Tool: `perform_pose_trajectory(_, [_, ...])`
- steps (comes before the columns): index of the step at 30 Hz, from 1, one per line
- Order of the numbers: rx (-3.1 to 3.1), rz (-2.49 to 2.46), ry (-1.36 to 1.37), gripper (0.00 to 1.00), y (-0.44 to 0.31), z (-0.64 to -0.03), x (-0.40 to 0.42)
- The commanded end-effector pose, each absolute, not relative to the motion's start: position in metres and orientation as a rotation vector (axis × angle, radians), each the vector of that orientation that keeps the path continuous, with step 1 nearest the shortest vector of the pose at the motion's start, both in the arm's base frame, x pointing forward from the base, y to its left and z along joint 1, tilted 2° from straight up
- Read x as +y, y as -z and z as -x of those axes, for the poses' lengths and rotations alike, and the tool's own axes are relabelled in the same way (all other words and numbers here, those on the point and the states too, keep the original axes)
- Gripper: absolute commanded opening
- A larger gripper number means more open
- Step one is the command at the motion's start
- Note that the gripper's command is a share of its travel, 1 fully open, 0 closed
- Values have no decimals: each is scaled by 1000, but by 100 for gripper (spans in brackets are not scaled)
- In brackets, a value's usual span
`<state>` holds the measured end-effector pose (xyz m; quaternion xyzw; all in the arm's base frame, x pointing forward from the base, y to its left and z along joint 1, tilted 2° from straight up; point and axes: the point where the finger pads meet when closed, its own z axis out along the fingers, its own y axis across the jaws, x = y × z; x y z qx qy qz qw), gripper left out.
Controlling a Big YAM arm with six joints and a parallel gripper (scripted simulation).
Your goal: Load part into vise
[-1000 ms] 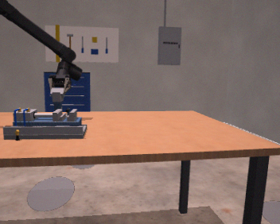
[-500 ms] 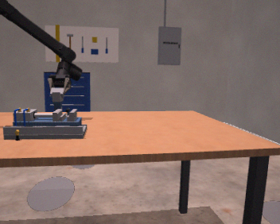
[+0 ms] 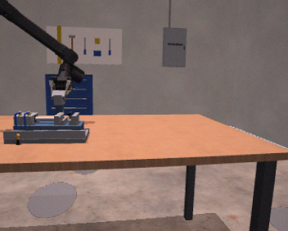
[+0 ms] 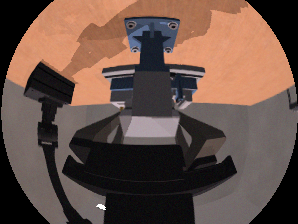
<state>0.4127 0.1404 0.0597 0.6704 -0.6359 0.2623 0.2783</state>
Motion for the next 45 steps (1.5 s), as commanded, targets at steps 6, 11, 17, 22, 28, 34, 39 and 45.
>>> perform_pose_trajectory(6, [-1765, -1830, -751, 0, -91, -428, 157])
perform_pose_trajectory(11, [-1764, -1831, -751, 0, -94, -428, 157])
perform_pose_trajectory(17, [-1764, -1831, -751, 0, -98, -428, 157])
perform_pose_trajectory(22, [-1764, -1831, -751, 0, -100, -428, 157])
perform_pose_trajectory(28, [-1763, -1832, -751, 0, -104, -428, 157])
perform_pose_trajectory(34, [-1763, -1832, -751, 0, -107, -428, 157])
perform_pose_trajectory(39, [-1763, -1833, -751, 0, -109, -428, 157])
perform_pose_trajectory(45, [-1763, -1833, -751, 0, -111, -428, 157])
